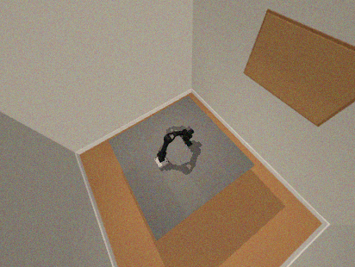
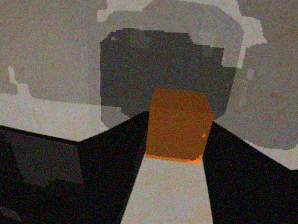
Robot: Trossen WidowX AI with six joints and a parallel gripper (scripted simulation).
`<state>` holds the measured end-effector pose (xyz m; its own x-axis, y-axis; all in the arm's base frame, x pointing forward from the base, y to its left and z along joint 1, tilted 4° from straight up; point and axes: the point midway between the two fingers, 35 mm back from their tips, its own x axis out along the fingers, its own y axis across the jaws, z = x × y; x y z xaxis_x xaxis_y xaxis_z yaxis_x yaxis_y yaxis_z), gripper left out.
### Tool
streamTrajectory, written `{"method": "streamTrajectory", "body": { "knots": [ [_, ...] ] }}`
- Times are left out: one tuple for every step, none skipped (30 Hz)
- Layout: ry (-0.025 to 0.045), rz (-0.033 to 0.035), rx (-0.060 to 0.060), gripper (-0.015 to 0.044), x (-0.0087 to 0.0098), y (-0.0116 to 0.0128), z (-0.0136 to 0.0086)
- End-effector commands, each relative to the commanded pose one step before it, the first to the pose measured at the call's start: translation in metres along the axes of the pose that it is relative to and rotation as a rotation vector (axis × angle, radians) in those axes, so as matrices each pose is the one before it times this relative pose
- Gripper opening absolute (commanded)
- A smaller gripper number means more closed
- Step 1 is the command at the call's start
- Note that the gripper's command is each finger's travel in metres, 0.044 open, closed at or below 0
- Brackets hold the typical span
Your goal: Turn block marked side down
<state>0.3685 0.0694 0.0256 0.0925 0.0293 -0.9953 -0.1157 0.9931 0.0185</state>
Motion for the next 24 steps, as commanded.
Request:
{"method": "streamTrajectory", "body": {
  "knots": [
    [0.00091,0.00375,0.0006,0.0065,0.00097,0.00060,-0.00007],
    [0.00000,0.00000,0.0000,0.0058,0.00000,0.00000,0.00000],
    [0.00000,0.00000,0.0000,0.0052,0.00000,0.00000,0.00000],
    [0.00000,0.00000,0.0000,0.0045,0.00000,0.00000,0.00000],
    [0.00000,0.00000,0.0000,0.0038,0.00000,0.00000,0.00000],
    [0.00000,0.00000,0.0000,0.0032,0.00000,0.00000,0.00000],
    [0.00000,0.00000,0.0000,0.0025,0.00000,0.00000,0.00000],
    [-0.00001,0.00000,0.0000,0.0000,-0.00122,0.00000,0.00006],
    [-0.00003,0.00000,0.0000,0.0000,-0.00366,0.00001,0.00016],
    [-0.00004,-0.00001,0.0000,0.0000,-0.00612,0.00001,0.00017],
    [-0.00003,-0.00001,0.0000,0.0000,-0.00798,0.00000,0.00004],
    [-0.00002,-0.00001,0.0000,0.0000,-0.00617,-0.00001,-0.00011],
    [0.00000,0.00000,0.0000,0.0000,-0.00371,-0.00001,-0.00012],
    [0.00000,0.00000,0.0000,0.0000,-0.00124,0.00000,-0.00005],
    [0.00000,0.00000,0.0000,0.0000,0.00000,0.00000,0.00000],
    [0.00000,0.00000,0.0000,0.0000,0.00000,0.00000,0.00000],
    [0.00000,0.00000,0.0000,0.0000,0.00000,0.00000,0.00000],
    [0.00000,0.00000,0.0000,0.0000,0.00000,0.00000,0.00000],
    [-0.00251,-0.00006,-0.0001,0.0000,0.00016,0.00000,0.00006],
    [-0.00752,-0.00017,-0.0002,0.0000,0.00047,0.00001,0.00018],
    [-0.01253,-0.00027,-0.0003,0.0000,0.00076,0.00002,0.00028],
    [-0.01525,-0.00031,-0.0004,0.0000,0.00089,0.00002,0.00031],
    [-0.01527,-0.00028,-0.0003,0.0000,0.00086,0.00002,0.00027],
    [-0.01527,-0.00027,-0.0003,0.0000,0.00082,0.00002,0.00023]
  ]
}}
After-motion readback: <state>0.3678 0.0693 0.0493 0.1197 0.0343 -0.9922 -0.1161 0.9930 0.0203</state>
